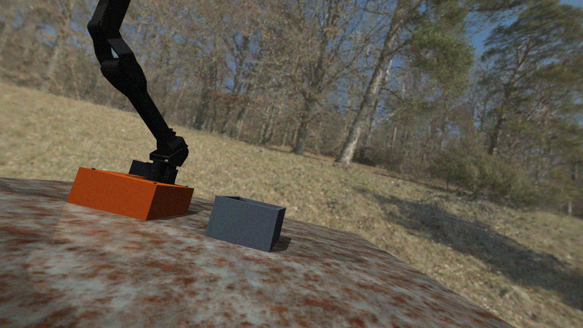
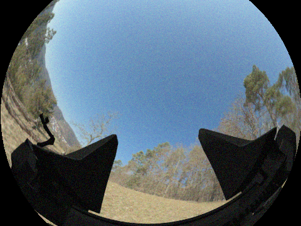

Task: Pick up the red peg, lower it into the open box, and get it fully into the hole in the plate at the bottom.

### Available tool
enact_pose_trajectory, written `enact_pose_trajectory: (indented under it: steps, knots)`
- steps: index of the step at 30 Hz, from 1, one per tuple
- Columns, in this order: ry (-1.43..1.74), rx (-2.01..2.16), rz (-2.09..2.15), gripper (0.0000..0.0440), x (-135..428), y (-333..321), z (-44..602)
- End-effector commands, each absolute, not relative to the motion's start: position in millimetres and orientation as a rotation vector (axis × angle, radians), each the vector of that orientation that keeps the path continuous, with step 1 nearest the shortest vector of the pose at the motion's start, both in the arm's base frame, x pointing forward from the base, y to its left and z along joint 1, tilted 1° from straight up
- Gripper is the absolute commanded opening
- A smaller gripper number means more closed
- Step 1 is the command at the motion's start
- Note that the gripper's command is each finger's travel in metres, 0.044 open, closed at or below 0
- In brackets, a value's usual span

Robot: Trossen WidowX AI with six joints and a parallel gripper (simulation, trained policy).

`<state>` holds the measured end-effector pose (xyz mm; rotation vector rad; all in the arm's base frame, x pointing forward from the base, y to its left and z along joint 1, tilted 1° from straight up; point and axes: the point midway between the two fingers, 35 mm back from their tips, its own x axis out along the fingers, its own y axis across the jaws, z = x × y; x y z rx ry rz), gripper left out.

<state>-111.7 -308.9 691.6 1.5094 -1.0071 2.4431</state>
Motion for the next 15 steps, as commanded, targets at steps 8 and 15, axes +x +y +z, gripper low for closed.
enact_pose_trajectory:
  steps: [8, 15]
  knots:
    - [-0.777, 1.531, 2.245, 0.044, -100, -210, 724]
    - [-0.555, 1.528, 2.067, 0.044, -74, -118, 738]
